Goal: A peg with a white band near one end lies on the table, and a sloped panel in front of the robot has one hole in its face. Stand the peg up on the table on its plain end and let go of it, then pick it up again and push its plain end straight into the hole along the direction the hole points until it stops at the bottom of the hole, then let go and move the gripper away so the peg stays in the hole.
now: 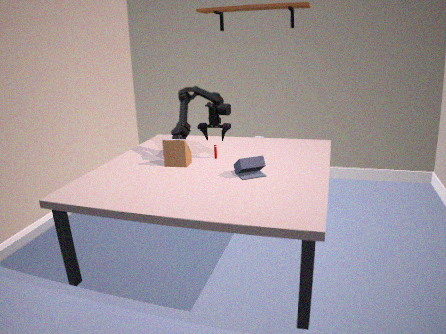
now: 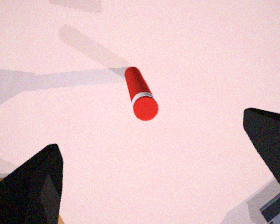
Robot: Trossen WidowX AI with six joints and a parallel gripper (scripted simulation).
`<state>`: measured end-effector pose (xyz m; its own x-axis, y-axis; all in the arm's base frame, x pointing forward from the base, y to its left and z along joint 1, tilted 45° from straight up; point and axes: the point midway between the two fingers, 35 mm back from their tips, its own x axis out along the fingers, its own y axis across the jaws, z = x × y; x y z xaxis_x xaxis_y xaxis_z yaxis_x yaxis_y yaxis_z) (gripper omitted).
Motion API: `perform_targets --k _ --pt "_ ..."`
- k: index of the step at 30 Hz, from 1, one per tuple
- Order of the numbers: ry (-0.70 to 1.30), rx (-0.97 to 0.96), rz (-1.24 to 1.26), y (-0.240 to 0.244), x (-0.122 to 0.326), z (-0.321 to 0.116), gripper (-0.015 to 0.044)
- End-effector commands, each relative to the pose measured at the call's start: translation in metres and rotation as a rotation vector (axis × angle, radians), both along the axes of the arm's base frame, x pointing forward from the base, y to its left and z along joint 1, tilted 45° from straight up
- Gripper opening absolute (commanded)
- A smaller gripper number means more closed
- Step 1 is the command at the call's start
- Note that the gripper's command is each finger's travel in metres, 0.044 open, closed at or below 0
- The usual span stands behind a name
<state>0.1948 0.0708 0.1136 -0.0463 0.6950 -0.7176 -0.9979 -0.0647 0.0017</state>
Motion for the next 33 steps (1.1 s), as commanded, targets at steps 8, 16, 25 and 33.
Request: perform_targets --k 8,16,25,33 --pt "-0.188 0.016 0.191 0.0016 -0.0001 -0.0009 0.044" --pt "-0.331 0.025 0.338 0.0026 -0.0002 -0.0018 0.044" --pt "-0.491 0.036 0.503 0.0036 -0.0003 -0.0028 0.044" --pt "-0.634 0.046 0.65 0.0045 -0.0004 -0.0037 0.044"
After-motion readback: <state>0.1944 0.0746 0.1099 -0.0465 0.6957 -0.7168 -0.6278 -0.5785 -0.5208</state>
